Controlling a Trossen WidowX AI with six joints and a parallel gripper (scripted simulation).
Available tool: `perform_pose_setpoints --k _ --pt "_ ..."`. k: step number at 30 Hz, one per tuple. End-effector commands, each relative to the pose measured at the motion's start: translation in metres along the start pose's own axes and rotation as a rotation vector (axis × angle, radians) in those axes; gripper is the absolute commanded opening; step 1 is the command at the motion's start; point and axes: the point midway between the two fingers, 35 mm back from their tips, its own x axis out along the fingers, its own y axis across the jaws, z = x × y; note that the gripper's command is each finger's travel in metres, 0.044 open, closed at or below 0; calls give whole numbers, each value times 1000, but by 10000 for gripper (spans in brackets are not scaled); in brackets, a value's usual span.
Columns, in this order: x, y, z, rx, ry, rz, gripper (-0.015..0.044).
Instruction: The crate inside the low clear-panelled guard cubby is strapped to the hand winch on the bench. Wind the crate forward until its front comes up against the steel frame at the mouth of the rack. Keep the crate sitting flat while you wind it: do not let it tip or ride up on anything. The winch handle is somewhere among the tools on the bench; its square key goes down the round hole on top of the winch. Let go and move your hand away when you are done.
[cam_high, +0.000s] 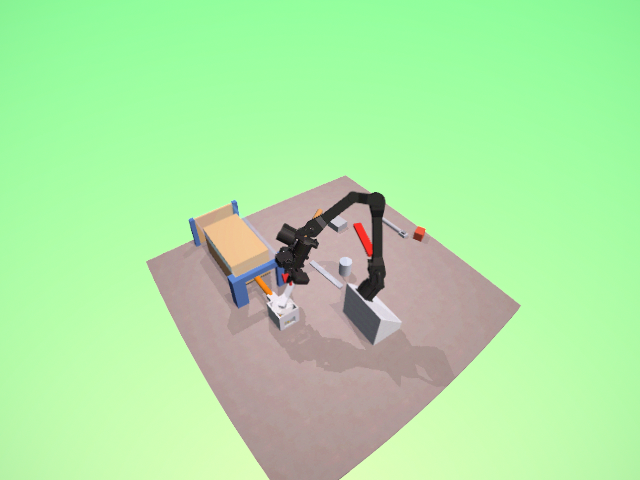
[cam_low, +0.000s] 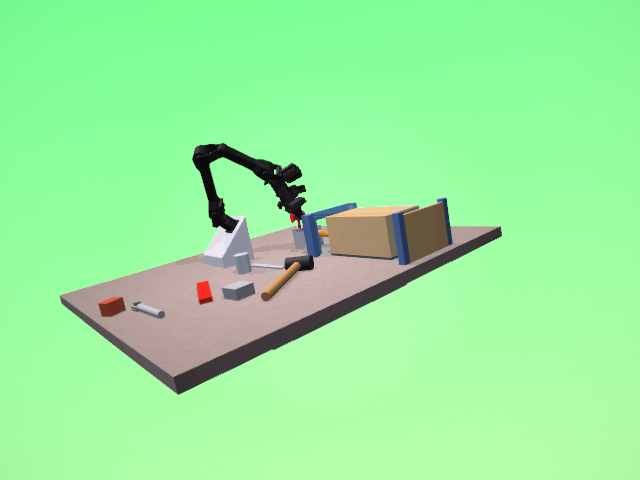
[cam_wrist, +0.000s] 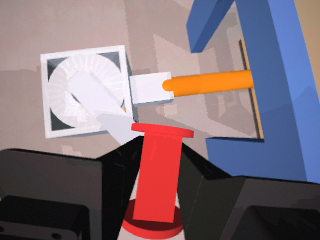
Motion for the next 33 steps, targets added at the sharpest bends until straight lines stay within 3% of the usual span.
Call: perform_pose_setpoints --k 1,33 --pt "6 -9 9 6 -8 -11 0" --pt "22 -20 44 7 -10 -12 0"
